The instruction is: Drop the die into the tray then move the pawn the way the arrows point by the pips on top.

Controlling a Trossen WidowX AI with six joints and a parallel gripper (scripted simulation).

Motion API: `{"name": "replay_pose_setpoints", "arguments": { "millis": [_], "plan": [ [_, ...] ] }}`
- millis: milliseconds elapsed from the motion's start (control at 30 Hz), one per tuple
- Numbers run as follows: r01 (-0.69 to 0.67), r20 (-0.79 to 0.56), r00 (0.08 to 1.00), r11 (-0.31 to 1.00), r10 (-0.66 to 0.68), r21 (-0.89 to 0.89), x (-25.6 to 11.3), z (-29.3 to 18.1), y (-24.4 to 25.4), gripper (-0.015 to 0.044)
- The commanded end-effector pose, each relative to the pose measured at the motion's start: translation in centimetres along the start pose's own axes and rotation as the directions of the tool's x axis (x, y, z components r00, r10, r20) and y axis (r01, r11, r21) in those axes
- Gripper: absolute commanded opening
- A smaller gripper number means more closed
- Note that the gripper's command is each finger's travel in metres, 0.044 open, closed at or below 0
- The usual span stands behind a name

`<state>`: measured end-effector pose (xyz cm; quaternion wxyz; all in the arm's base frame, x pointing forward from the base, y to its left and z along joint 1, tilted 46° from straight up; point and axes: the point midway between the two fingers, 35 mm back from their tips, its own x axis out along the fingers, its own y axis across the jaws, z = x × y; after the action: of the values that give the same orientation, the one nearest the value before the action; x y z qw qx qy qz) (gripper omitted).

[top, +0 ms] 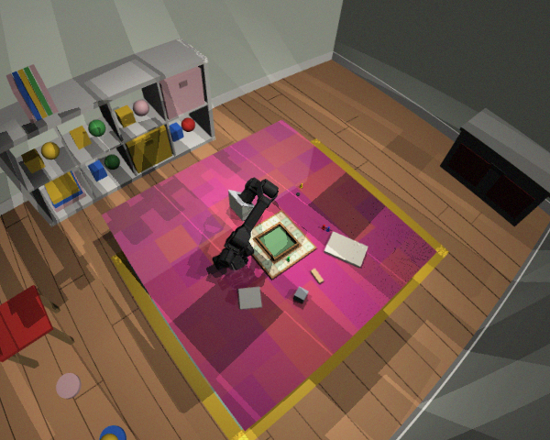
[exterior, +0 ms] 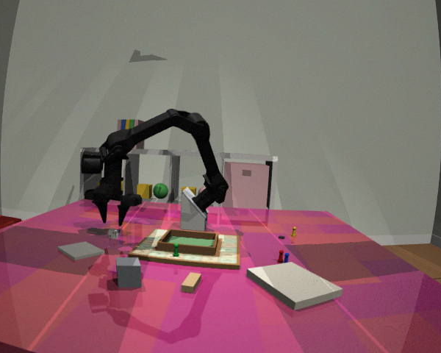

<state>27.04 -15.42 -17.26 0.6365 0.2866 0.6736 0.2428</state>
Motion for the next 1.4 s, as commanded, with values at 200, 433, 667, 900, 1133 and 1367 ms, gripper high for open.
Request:
{"name": "replay_pose_setpoints", "arguments": {
  "millis": [200,433,667,900,1133,1367],
  "plan": [
    [-0.01,-0.005,1.0,1.0,0.01,0.007,1.8,-0.2,0.2,0.0275],
    [-0.01,-0.005,1.0,1.0,0.01,0.007,2.9,-0.2,0.2,0.0275],
    [-0.011,-0.005,1.0,1.0,0.011,0.007,3.5,-0.3,0.2,0.0249],
    [-0.011,-0.005,1.0,1.0,0.011,0.007,3.5,-0.3,0.2,0.0104],
    [-0.011,-0.005,1.0,1.0,0.011,0.007,3.4,-0.2,0.2,0.0018],
    [-0.007,-0.004,1.0,1.0,0.007,0.008,-0.6,0.2,-0.2,0.0]
  ]
}}
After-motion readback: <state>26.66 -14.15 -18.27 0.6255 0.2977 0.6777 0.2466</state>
